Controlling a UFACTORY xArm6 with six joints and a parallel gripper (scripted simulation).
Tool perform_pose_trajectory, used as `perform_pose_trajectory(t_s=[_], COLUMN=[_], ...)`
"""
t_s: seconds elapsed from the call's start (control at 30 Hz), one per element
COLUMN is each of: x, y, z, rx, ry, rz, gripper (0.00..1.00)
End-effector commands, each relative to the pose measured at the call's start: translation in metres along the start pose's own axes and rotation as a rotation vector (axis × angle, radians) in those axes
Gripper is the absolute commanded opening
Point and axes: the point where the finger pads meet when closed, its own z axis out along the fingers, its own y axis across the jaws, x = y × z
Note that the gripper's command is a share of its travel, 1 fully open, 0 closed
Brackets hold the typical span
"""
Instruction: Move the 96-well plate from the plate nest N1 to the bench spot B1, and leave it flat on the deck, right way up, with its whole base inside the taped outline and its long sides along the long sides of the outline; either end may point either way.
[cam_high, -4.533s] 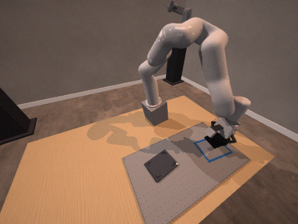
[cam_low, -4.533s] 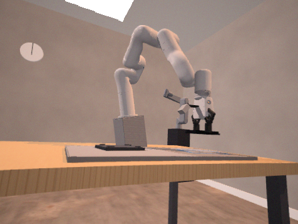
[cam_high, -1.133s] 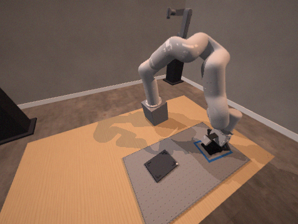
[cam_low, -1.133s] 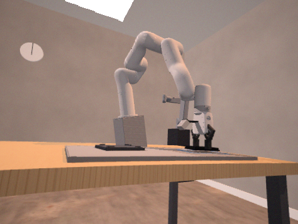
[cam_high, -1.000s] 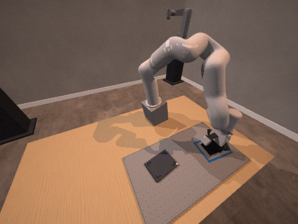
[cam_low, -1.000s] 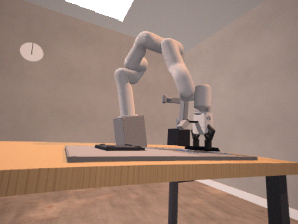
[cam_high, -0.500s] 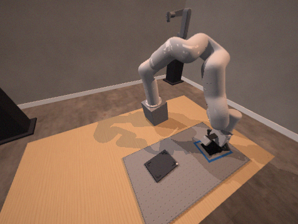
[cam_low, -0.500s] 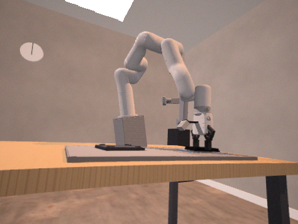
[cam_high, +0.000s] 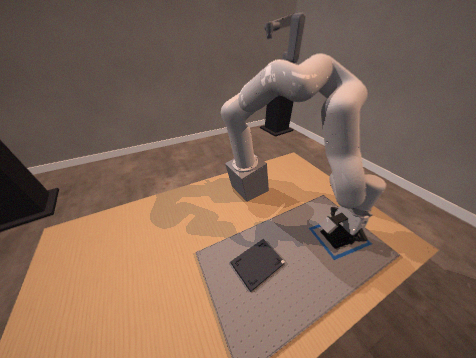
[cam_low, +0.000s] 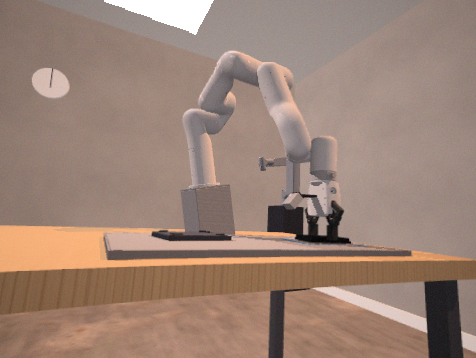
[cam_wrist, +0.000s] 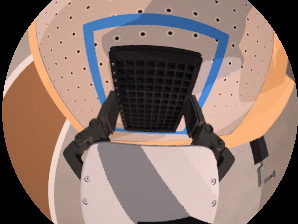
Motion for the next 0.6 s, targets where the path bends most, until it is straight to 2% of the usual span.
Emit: perform_pose_trajectory(t_s=[0.0,0.33,0.37,0.57], x=[-0.001,-0.001,-0.001,-0.001], y=[-0.0016,-0.0016,-0.0016,-0.0016], z=[-0.0007,0.0003,0.001,0.001], rx=[0.003,0.003,0.003,0.003], ry=[-0.002,-0.002,-0.002,-0.002], rz=[0.0,0.0,0.0,0.0], gripper=[0.0,0.0,1.0,1.0])
